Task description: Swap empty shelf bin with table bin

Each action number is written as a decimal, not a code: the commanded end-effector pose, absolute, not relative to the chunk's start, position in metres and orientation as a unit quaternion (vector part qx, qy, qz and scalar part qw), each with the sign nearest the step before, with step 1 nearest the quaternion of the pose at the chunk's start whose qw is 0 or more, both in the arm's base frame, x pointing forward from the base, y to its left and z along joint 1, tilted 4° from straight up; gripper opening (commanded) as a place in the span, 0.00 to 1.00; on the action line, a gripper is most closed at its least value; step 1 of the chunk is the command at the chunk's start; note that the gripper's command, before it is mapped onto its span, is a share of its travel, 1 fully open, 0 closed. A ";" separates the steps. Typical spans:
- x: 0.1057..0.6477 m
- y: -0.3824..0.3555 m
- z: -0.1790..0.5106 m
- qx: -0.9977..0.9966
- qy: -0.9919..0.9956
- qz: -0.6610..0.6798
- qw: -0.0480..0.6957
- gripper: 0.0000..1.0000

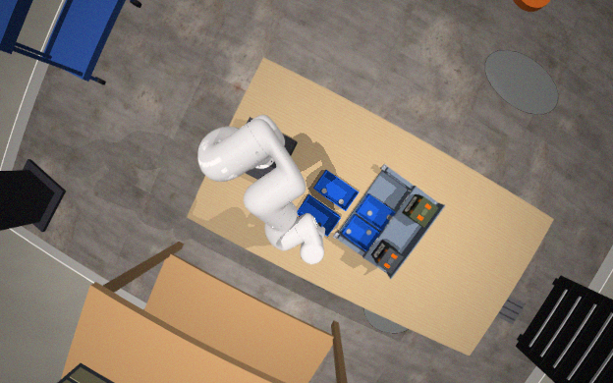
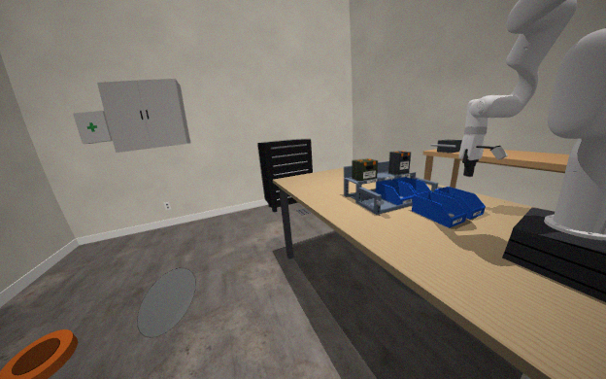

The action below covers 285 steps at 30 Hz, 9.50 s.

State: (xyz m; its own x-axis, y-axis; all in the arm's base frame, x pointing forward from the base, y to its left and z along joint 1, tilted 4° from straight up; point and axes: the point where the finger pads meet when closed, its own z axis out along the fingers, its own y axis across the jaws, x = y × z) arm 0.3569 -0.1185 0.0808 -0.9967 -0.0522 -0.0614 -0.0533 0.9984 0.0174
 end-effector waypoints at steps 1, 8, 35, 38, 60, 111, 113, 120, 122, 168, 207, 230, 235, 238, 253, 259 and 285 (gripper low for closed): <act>0.358 -0.119 0.082 -0.026 0.999 0.009 0.032 0.00; 0.359 -0.111 0.083 -0.026 0.999 0.009 0.032 0.00; 0.349 0.017 0.094 -0.026 0.999 0.009 0.032 0.26; 0.349 0.017 0.094 -0.026 0.999 0.009 0.032 0.26; 0.349 0.017 0.094 -0.026 0.999 0.009 0.032 0.26; 0.353 0.018 0.037 -0.026 0.999 0.009 0.032 0.26; 0.353 0.018 0.034 -0.026 0.999 0.009 0.032 0.26; 0.353 0.018 0.028 -0.026 0.999 0.009 0.032 0.26; 0.353 0.018 0.027 -0.026 0.999 0.009 0.032 0.26; 0.355 0.018 0.026 -0.026 0.999 0.009 0.032 0.26; 0.357 0.019 -0.005 -0.026 0.999 0.009 0.032 0.26; 0.357 0.019 -0.016 -0.026 0.999 0.009 0.032 0.26; 0.357 0.019 -0.016 -0.026 0.999 0.009 0.032 0.26; 0.357 0.019 -0.016 -0.026 0.999 0.009 0.032 0.26; 0.357 0.019 -0.016 -0.026 0.999 0.009 0.032 0.00; 0.357 0.019 -0.016 -0.026 0.999 0.009 0.032 0.00; 0.356 0.019 0.009 -0.026 0.999 0.009 0.032 0.00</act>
State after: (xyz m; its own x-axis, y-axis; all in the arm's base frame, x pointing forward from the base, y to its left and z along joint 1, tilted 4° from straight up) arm 0.3547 0.0187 -0.0019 -0.9968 -0.0514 -0.0607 -0.0524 0.9985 0.0163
